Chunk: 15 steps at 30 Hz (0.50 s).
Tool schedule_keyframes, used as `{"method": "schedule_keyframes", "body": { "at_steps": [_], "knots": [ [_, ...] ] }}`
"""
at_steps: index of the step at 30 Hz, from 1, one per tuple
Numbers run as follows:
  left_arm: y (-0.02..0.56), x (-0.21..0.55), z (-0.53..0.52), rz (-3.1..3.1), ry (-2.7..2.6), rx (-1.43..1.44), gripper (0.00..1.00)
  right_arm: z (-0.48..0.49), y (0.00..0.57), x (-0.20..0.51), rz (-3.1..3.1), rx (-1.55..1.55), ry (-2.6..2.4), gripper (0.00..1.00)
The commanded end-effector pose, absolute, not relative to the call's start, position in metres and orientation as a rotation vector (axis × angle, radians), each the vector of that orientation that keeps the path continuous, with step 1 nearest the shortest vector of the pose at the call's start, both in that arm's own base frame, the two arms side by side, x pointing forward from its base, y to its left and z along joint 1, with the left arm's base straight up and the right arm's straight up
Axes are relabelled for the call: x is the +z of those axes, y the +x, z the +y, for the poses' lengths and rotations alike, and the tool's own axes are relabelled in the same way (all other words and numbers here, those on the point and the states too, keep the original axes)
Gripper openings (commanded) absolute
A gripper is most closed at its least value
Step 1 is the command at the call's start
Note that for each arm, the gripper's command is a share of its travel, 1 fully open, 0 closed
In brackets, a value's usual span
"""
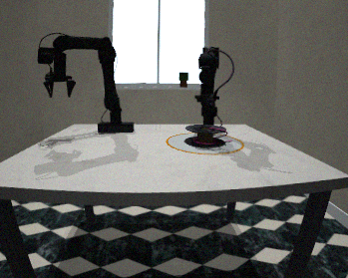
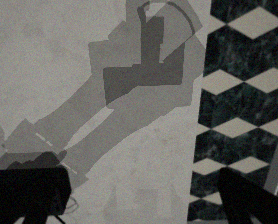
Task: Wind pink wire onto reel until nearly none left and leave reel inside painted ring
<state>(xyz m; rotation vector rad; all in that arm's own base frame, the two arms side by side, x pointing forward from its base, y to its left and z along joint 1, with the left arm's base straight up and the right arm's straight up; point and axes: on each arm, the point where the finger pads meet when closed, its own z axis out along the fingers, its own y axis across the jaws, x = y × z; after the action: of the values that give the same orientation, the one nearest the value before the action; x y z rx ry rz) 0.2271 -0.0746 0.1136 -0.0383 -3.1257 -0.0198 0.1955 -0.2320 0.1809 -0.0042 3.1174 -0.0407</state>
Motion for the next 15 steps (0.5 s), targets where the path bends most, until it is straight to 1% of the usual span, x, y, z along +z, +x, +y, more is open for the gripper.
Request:
{"method": "schedule_keyframes", "body": {
  "at_steps": [1,15],
  "knots": [
    [0.2343,0.1228,-0.0746,-3.142,-0.01,0.0,0.0,-0.2322,0.1993,0.1966,3.085,-0.099,-0.006,1.0],
    [0.2362,0.1232,-0.0757,-3.142,-0.011,0.0,0.0,-0.2322,0.1993,0.1966,3.085,-0.099,-0.006,1.0]
  ]
}}
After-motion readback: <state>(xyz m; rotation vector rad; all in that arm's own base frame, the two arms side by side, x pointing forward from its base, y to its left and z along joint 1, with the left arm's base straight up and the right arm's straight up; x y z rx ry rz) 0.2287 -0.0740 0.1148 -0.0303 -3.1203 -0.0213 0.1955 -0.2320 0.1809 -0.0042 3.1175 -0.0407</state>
